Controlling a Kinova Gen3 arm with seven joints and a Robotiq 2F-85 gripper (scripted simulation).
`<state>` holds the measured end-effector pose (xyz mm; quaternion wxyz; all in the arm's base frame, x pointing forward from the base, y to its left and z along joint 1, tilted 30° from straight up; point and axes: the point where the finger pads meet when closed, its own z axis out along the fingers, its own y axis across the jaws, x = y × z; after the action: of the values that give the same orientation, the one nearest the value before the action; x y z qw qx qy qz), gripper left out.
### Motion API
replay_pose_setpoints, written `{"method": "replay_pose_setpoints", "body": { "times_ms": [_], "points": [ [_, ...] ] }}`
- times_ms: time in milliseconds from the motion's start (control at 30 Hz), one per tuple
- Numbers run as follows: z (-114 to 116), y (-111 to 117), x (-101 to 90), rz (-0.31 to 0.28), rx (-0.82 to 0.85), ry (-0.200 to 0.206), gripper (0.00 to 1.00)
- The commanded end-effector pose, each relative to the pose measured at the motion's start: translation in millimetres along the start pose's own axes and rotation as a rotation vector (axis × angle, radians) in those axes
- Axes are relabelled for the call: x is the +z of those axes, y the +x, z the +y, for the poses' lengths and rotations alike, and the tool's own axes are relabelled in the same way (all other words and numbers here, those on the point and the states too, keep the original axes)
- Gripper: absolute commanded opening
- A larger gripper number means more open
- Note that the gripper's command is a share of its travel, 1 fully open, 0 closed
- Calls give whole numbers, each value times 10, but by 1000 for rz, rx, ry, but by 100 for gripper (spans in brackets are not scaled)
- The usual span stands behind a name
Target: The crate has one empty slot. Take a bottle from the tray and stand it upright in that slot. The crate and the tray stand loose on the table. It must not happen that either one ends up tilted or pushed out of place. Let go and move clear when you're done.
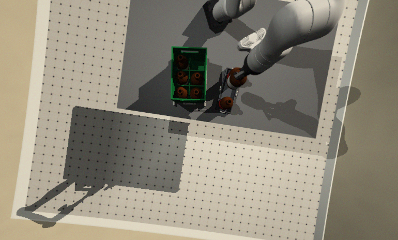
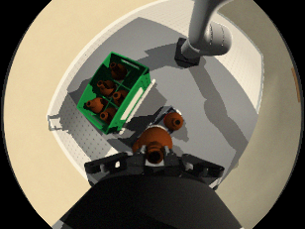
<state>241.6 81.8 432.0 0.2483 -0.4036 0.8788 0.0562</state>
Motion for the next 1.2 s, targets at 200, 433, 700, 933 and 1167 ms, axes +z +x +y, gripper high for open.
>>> {"method": "replay_pose_setpoints", "body": {
  "times_ms": [200, 433, 700, 933, 1167],
  "points": [
    [-48, 108, -11, -4, 2, 0, 0],
    [-81, 181, -11, -4, 2, 0, 0],
    [-142, 316, -10, -4, 2, 0, 0],
    [-184, 410, -10, -4, 2, 0, 0],
    [-247, 550, -9, -4, 2, 0, 0]
  ]
}}
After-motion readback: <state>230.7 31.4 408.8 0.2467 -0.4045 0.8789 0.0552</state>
